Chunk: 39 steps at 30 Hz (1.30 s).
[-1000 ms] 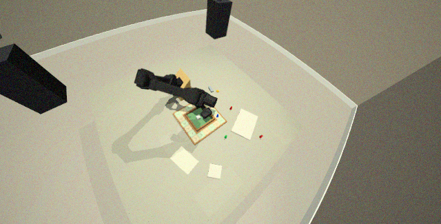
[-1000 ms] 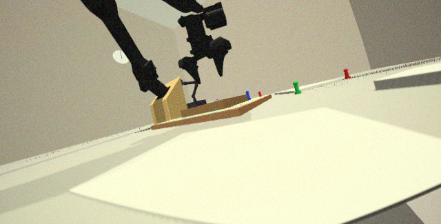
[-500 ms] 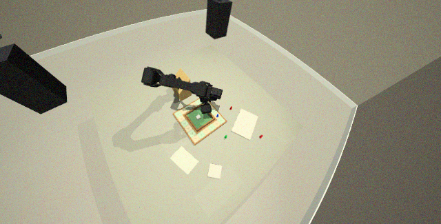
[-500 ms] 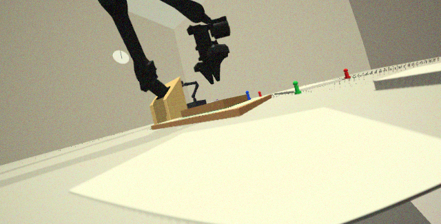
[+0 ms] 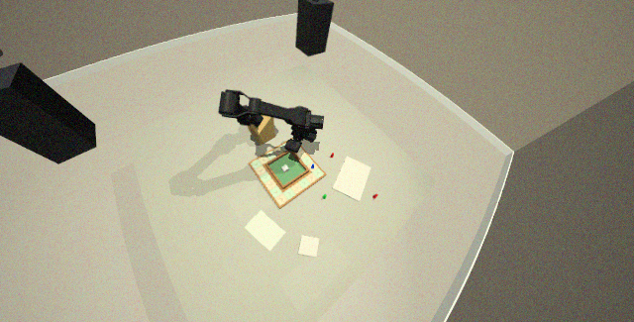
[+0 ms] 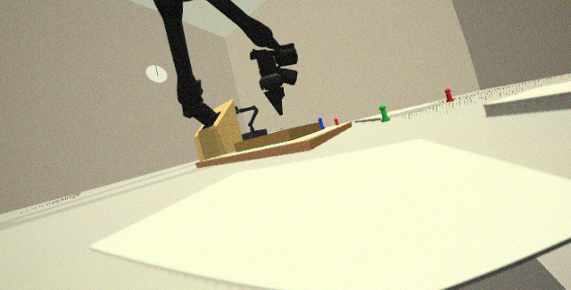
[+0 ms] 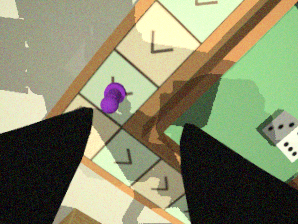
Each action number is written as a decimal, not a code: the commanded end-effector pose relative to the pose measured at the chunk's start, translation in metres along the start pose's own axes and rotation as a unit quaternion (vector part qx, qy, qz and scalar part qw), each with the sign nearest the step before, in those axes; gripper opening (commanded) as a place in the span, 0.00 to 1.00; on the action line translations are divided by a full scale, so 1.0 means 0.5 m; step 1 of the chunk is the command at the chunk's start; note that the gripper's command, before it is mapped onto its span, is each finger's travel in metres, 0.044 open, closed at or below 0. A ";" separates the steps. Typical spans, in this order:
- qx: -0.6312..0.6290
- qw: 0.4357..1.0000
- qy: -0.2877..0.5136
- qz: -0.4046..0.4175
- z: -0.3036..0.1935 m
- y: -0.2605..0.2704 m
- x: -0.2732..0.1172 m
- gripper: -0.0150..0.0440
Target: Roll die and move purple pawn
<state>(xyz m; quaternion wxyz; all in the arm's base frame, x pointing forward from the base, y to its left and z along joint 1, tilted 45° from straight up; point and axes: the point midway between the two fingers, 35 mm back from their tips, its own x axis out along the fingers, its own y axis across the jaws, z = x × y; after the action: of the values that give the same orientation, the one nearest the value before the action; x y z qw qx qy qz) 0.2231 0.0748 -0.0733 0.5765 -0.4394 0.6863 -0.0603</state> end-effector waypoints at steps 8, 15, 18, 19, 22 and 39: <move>0.082 0.996 0.011 -0.009 -0.021 0.041 0.024 0.59; 0.082 0.996 0.011 -0.010 -0.023 0.040 0.054 0.59; 0.082 0.996 0.011 -0.010 -0.023 0.040 0.057 0.59; 0.082 0.996 0.011 -0.010 -0.023 0.040 0.059 0.59; 0.082 0.996 0.011 -0.010 -0.023 0.039 0.069 0.59; 0.082 0.996 0.012 -0.011 -0.026 0.037 0.124 0.59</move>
<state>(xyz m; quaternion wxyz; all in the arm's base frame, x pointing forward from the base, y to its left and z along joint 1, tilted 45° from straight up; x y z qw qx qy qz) 0.2075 0.0458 -0.1205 0.6070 -0.3929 0.6790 -0.1269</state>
